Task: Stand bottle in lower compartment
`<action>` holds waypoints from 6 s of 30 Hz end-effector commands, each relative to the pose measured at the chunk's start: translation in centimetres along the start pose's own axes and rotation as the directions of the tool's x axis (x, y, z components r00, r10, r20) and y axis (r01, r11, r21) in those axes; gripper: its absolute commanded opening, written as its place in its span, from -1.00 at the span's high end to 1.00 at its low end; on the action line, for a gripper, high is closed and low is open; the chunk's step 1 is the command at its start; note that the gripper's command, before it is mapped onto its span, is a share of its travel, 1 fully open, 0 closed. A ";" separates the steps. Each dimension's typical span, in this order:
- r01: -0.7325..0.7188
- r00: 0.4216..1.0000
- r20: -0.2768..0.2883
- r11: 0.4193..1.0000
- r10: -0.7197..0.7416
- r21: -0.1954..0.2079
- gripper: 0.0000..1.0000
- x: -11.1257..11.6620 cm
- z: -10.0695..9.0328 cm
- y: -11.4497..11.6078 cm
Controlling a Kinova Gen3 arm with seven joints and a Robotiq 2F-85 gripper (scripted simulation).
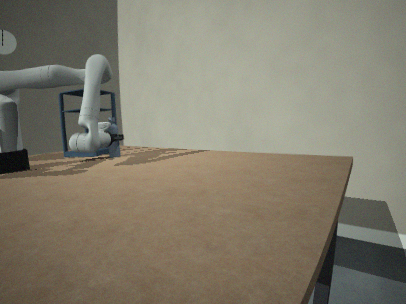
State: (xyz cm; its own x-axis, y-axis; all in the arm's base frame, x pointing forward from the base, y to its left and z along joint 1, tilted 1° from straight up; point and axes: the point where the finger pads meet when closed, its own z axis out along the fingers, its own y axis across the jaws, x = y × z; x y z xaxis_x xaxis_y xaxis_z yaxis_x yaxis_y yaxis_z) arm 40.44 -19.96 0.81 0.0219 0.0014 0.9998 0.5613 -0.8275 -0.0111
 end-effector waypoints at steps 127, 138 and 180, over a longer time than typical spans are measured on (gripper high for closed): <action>0.002 1.000 -0.001 1.000 -0.002 0.000 1.00 5.0 -5.6 -1.5; 0.002 1.000 -0.001 1.000 -0.002 0.000 1.00 5.0 -7.1 -1.9; 0.002 1.000 -0.001 1.000 -0.002 0.000 1.00 5.0 -6.9 -3.6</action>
State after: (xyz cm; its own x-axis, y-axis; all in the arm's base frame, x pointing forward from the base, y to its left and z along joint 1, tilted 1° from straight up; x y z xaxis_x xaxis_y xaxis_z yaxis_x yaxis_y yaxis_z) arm 32.87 -21.02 5.87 0.0194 0.0052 0.9998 0.5624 -0.8269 -0.0066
